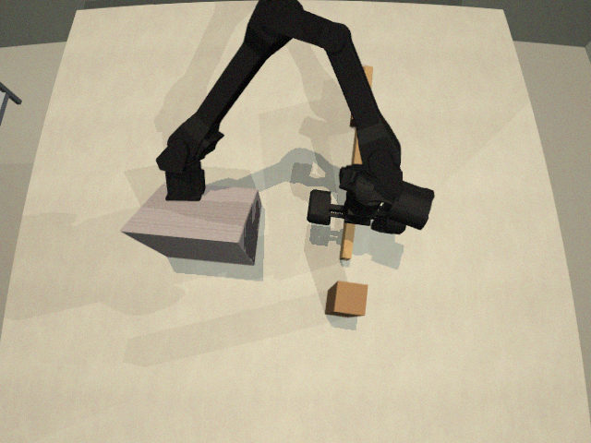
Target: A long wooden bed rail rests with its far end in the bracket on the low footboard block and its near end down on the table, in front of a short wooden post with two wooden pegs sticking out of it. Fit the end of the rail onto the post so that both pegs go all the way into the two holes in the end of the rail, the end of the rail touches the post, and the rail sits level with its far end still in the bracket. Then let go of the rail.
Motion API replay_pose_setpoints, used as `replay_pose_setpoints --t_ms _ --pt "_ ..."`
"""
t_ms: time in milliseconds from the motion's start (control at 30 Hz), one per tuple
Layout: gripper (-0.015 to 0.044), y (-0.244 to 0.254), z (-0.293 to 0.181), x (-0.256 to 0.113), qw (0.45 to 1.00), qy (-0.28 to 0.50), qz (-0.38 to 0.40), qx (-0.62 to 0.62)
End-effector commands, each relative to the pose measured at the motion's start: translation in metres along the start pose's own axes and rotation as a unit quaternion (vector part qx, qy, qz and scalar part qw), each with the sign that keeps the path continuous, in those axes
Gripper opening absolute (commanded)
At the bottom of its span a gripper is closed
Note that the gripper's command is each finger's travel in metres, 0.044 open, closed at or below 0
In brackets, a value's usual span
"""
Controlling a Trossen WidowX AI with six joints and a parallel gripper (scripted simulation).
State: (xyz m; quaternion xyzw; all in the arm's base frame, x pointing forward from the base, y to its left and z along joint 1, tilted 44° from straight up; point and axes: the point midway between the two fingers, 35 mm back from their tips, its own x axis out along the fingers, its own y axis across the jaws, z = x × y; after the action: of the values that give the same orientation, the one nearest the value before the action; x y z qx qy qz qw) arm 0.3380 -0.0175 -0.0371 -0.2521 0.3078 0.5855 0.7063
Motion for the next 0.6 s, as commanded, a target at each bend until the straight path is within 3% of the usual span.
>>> replay_pose_setpoints --t_ms 0,233,567 --pt "0.0440 0.0018 -0.0007 0.0072 1.000 -0.003 0.002 0.005" --pt "0.0440 0.0029 -0.0003 0.0156 1.000 -0.004 0.002 0.005" --pt "0.0177 0.0029 -0.0003 0.0156 1.000 -0.004 0.002 0.005"
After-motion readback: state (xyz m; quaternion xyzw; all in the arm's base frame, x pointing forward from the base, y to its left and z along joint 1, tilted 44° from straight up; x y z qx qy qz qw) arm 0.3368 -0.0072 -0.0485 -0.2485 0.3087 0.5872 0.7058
